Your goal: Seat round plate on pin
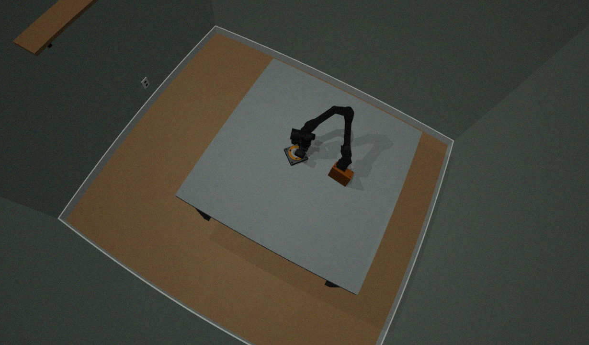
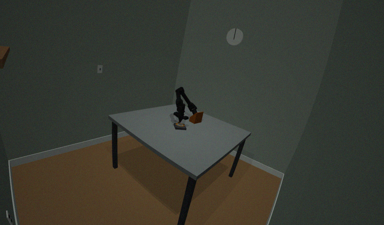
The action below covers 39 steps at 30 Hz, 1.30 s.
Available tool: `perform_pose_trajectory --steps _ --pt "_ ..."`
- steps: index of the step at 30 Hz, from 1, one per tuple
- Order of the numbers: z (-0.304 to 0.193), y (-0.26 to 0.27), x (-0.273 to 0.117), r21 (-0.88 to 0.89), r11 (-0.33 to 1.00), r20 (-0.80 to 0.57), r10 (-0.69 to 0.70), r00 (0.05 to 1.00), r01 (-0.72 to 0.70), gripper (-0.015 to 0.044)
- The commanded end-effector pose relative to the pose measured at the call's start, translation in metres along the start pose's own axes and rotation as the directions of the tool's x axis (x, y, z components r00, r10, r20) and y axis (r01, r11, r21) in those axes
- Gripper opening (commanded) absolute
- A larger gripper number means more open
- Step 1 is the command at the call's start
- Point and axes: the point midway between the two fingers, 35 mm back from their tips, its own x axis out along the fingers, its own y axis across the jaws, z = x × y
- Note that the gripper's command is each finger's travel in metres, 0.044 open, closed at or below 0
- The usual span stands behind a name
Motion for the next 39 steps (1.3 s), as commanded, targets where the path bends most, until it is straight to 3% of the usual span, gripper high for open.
perform_pose_trajectory --steps 1,39 --pt "0.006 -0.006 -0.001 0.003 1.0 0.005 -0.003 1.0 0.003 0.0" --pt "0.052 -0.011 -0.006 0.005 1.0 0.007 -0.003 1.0 0.003 0.0"
